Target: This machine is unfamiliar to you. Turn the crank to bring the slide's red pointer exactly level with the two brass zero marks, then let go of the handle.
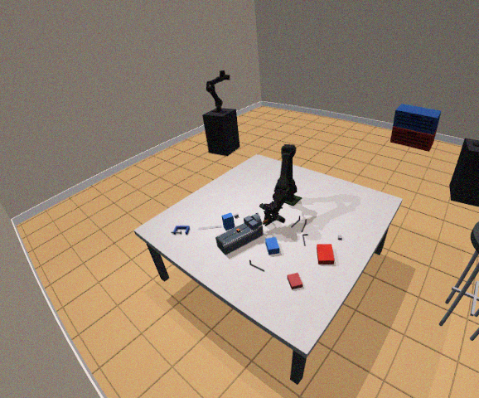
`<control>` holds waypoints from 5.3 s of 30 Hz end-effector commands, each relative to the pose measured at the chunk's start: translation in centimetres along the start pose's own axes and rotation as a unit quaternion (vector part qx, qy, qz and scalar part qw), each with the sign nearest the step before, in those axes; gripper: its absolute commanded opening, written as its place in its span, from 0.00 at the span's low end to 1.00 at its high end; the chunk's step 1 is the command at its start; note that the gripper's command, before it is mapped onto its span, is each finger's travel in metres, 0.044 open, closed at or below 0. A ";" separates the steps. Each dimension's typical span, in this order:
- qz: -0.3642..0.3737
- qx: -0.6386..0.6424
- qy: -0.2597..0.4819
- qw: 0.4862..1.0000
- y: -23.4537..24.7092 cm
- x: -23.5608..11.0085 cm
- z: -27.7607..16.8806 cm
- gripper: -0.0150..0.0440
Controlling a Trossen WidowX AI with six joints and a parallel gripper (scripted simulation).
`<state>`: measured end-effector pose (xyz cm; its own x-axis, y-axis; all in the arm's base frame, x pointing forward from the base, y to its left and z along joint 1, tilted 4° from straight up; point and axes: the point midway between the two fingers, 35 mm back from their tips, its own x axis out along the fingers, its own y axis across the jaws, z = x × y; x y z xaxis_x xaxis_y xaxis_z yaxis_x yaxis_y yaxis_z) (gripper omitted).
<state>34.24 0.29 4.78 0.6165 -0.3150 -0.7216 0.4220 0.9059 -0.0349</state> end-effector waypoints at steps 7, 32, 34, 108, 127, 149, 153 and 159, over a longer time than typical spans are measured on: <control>-0.003 -0.002 0.002 1.000 -0.1 0.1 -0.1 0.25; -0.003 -0.002 0.002 1.000 -0.1 0.1 -0.1 0.25; -0.003 -0.002 0.002 1.000 -0.1 0.1 -0.1 0.25; -0.002 -0.005 0.007 1.000 0.1 -10.7 10.9 1.00; 0.061 -0.024 0.078 0.995 -3.8 -3.8 18.7 1.00; 0.067 -0.024 0.081 0.994 -4.5 0.2 16.1 1.00; 0.067 -0.024 0.081 0.994 -4.5 0.2 16.1 1.00; 0.067 -0.024 0.081 0.994 -4.5 0.2 16.1 1.00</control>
<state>43.18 -8.42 16.17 0.5506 -0.1485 -0.8215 0.3127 0.9491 0.0380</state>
